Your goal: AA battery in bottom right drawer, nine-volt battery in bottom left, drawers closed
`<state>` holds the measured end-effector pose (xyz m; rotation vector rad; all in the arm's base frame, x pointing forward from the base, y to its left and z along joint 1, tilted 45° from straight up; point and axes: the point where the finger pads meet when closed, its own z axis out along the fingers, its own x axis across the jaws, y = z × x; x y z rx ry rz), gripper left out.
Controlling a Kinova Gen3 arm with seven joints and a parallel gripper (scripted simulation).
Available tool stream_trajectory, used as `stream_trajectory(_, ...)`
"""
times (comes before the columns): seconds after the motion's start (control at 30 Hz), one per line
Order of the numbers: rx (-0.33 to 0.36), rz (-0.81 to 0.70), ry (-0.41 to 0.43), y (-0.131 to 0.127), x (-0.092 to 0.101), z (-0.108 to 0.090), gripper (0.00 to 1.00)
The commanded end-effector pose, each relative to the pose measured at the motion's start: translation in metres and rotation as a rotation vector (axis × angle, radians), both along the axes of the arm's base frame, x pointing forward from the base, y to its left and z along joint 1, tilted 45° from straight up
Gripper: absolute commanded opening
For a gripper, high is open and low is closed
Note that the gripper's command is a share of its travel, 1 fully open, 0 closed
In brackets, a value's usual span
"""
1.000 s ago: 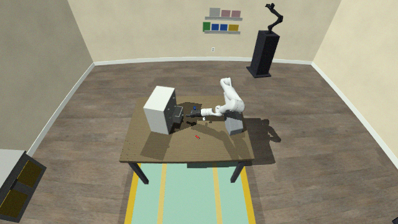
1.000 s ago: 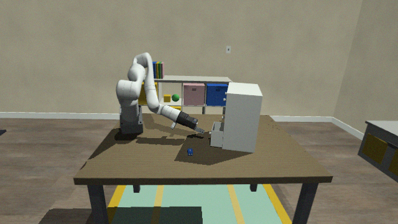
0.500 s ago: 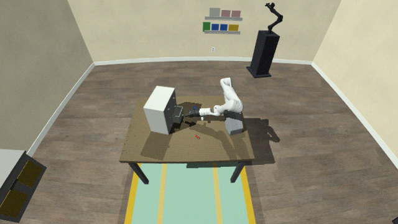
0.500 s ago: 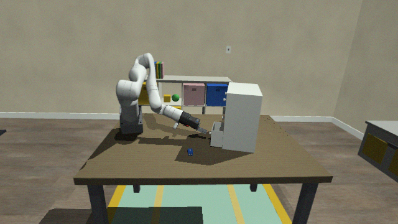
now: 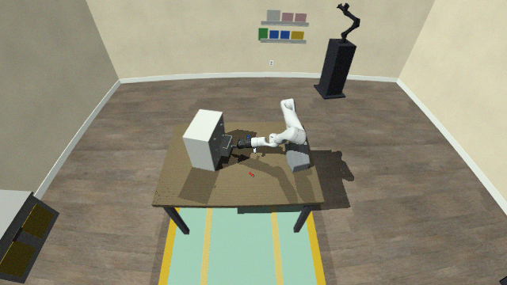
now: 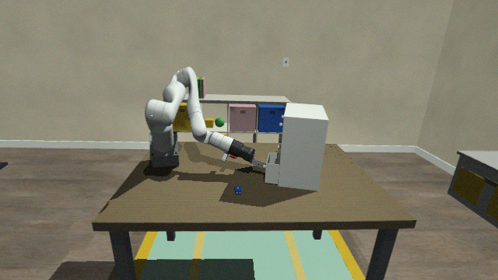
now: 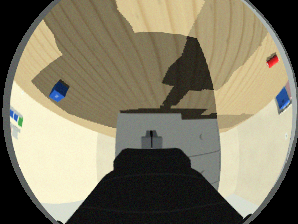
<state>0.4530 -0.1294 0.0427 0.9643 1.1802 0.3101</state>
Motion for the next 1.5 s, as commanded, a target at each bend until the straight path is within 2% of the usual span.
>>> stream_trajectory(0.0,0.001,-0.007,-0.004,-0.004,0.002,0.002,0.0)
stream_trajectory(0.93,0.001,-0.007,-0.004,-0.015,0.042,0.016,0.0)
stream_trajectory(1.47,0.001,-0.007,-0.004,-0.018,0.052,0.019,0.0)
